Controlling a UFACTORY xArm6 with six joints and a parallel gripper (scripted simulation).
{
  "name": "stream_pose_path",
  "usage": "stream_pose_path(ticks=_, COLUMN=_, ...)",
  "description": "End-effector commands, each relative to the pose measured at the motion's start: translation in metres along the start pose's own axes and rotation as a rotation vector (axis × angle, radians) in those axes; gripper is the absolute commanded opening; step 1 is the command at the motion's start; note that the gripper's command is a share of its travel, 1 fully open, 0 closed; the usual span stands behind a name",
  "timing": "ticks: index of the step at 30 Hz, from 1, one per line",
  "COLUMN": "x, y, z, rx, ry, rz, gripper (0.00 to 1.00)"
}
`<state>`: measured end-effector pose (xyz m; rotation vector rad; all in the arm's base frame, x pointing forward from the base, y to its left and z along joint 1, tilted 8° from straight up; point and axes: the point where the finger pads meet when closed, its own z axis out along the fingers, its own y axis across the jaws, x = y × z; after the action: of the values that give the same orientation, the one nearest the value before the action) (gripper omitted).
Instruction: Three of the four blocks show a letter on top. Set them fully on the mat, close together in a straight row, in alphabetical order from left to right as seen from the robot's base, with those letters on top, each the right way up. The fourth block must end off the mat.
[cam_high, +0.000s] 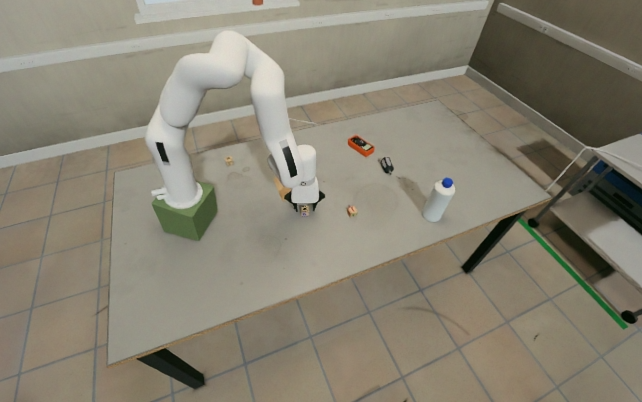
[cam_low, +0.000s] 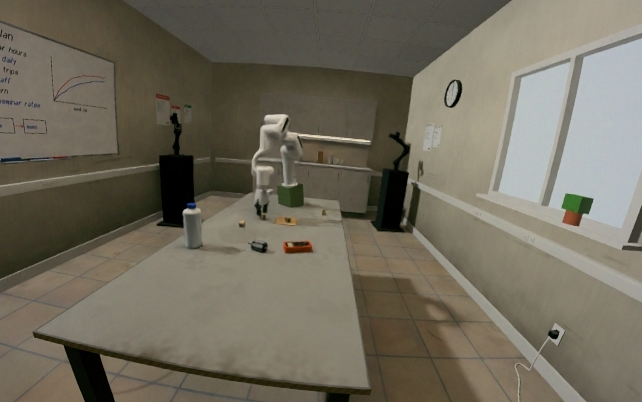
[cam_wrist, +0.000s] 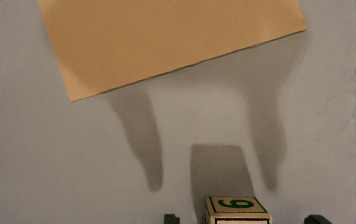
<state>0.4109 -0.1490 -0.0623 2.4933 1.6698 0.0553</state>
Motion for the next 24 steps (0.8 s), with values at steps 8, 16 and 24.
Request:
stream_pose_path(ticks=8, x=0.000, y=0.002, z=0.019, rx=-0.006, ry=-0.001, rz=0.000, gripper=0.69)
stream_pose_path(ticks=16, x=0.000, y=0.002, z=0.024, rx=-0.005, ry=-0.001, rz=0.000, gripper=0.69)
stream_pose_path(ticks=24, x=0.000, y=0.002, z=0.024, rx=-0.005, ry=-0.001, rz=0.000, gripper=0.69)
